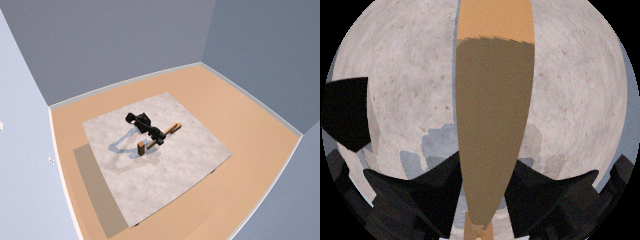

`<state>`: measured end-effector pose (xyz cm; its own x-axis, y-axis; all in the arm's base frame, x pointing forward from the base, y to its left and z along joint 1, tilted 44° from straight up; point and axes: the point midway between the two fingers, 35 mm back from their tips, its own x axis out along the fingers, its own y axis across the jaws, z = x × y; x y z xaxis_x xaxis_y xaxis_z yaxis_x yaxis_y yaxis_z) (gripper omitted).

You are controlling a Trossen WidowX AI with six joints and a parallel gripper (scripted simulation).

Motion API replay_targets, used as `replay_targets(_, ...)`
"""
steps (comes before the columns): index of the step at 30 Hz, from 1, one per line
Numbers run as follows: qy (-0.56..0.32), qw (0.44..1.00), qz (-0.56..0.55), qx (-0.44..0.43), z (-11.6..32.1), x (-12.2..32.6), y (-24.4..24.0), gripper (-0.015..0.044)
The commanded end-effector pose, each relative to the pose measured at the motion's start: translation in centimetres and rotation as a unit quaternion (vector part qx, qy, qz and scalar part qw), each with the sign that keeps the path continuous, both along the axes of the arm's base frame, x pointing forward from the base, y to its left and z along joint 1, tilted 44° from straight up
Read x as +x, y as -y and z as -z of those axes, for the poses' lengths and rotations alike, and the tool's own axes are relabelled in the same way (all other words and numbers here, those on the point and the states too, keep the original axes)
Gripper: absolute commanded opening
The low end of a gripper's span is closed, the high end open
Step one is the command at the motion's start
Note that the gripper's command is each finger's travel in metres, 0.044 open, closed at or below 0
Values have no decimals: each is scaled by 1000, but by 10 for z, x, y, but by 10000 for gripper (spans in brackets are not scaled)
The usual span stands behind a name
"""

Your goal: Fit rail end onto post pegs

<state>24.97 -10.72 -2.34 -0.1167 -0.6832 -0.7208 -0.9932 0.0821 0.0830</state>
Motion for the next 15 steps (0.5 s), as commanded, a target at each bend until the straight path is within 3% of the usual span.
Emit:
replay_targets(1,-2,1000,-2,-1,0,0,0,66)
replay_targets(8,-2,1000,-2,-1,0,0,0,0)
replay_targets(15,-2,1000,-2,-1,0,0,0,0)
